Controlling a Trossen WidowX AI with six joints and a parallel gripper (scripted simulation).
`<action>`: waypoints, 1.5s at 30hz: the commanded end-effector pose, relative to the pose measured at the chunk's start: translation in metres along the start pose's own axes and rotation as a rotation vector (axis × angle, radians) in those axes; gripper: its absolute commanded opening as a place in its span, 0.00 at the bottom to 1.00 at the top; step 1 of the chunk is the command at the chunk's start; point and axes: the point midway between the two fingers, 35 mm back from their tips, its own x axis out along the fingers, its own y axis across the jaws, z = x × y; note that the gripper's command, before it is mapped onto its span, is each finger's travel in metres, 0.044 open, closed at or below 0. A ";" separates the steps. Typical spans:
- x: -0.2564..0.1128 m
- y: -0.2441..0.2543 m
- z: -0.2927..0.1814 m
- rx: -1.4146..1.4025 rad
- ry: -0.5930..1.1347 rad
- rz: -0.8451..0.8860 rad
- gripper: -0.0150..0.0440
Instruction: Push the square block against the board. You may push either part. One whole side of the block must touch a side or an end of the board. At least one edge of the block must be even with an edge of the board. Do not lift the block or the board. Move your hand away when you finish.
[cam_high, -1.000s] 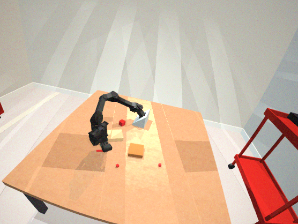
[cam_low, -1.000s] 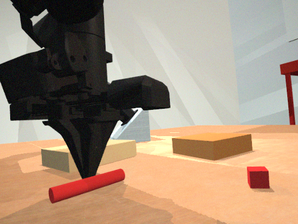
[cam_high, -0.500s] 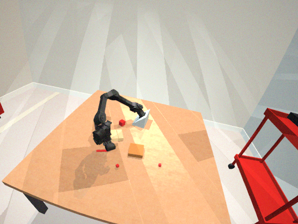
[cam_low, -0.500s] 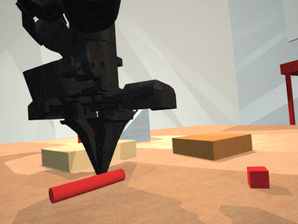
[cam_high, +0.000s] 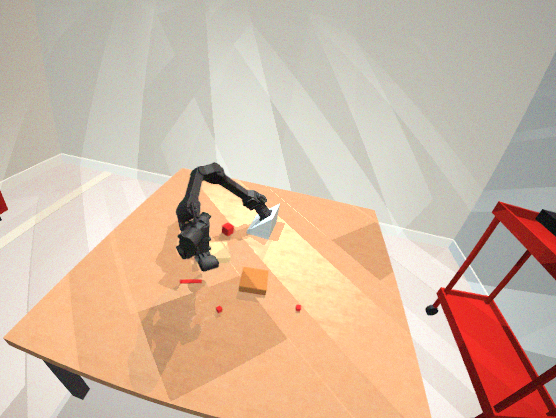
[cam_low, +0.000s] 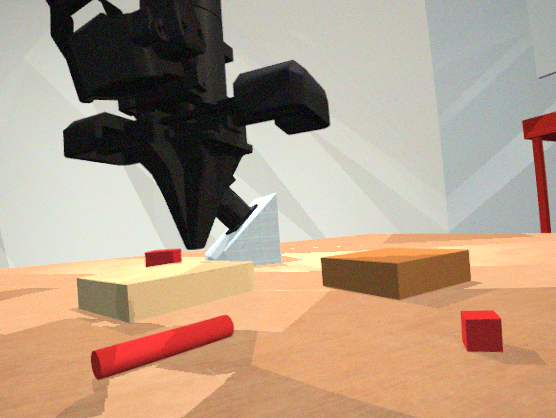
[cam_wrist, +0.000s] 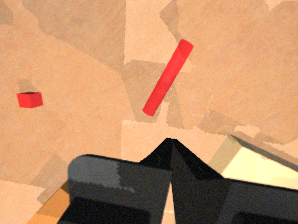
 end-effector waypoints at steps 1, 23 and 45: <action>-0.006 -0.003 0.000 0.005 0.004 -0.008 0.25; -0.010 0.060 -0.069 -0.701 0.007 0.035 0.25; -0.010 0.100 -0.147 -1.359 0.011 0.046 0.25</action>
